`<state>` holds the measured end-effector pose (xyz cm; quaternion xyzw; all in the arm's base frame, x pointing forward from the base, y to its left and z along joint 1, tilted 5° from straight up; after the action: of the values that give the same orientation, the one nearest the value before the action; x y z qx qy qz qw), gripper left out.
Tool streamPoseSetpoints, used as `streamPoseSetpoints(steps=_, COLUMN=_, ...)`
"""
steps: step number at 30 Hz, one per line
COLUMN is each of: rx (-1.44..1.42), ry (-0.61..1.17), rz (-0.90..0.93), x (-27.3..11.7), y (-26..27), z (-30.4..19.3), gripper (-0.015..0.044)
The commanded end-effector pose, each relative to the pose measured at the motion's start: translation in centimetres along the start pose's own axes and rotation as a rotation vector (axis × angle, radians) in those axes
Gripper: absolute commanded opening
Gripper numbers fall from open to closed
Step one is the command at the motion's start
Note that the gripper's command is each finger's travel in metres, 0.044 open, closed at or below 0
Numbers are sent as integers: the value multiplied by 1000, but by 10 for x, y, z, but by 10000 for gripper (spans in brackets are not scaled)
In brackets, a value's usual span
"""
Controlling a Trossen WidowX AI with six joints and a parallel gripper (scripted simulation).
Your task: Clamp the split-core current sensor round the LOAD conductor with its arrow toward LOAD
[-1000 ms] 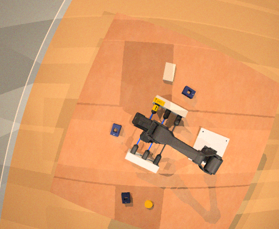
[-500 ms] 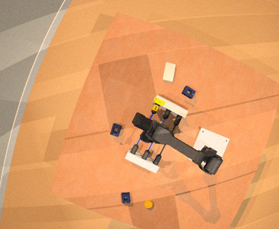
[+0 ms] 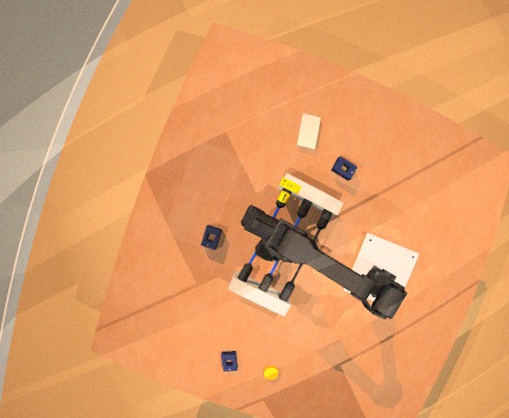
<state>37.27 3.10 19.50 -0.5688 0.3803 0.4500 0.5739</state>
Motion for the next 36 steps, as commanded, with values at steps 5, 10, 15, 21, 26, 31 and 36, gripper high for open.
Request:
streamPoseSetpoints(steps=5, rx=-2, ry=-2, rz=-3, x=0, y=0, z=1, gripper=0)
streamPoseSetpoints(steps=10, rx=-2, ry=-2, rz=-3, x=0, y=0, z=1, gripper=0)
streamPoseSetpoints(steps=15, rx=-2, ry=-2, rz=-3, x=0, y=0, z=1, gripper=0)
streamPoseSetpoints(steps=21, rx=-2, ry=-2, rz=-3, x=0, y=0, z=1, gripper=0)
streamPoseSetpoints(steps=26, rx=-2, ry=-2, rz=-3, x=0, y=0, z=1, gripper=0)
streamPoseSetpoints(steps=31, rx=0, ry=0, rz=0, x=0, y=0, z=0, gripper=131)
streamPoseSetpoints(steps=36, rx=0, ry=0, rz=0, x=0, y=0, z=0, gripper=263)
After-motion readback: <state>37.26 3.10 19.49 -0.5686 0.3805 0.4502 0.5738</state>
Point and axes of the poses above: the point midway between the two fingers, 35 mm back from their tips, its own x axis out along the fingers, its own y axis across the jaws, z = x × y, the point moved 10 cm from there along -x, back along the fingers, and after that the axes turned 1 degree about x, right-handed, at the moved point
